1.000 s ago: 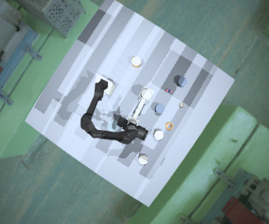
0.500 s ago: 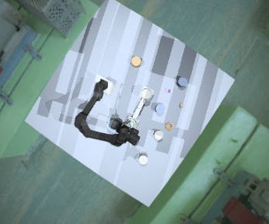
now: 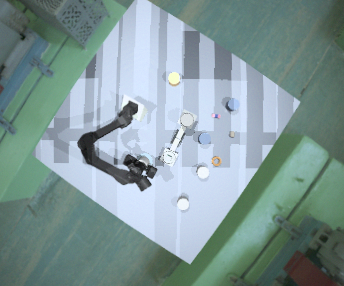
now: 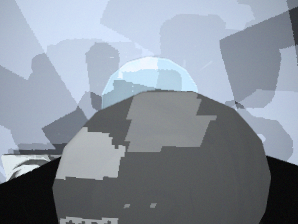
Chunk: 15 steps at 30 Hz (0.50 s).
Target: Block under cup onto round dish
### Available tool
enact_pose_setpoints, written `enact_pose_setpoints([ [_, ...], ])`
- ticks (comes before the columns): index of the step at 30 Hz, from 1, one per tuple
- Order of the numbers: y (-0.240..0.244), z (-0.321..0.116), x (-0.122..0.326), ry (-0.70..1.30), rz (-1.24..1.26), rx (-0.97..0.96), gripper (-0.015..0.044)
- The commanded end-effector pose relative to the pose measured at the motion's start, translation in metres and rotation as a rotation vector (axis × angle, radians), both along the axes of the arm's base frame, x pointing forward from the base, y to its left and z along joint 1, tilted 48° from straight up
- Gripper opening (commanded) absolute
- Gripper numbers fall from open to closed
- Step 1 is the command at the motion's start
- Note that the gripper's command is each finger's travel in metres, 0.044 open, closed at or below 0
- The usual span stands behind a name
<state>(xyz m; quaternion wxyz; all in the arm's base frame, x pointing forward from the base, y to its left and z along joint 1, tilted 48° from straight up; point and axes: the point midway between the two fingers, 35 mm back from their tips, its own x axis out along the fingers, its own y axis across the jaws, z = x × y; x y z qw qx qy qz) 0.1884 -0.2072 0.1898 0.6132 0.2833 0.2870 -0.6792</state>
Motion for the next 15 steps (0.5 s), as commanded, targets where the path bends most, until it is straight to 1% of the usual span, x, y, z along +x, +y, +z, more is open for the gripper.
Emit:
enact_pose_setpoints([
  [1,-0.005,0.005,-0.023,-0.011,0.010,-0.008,0.0000],
  [15,-0.013,0.012,-0.107,0.010,0.029,-0.096,0.0000],
])
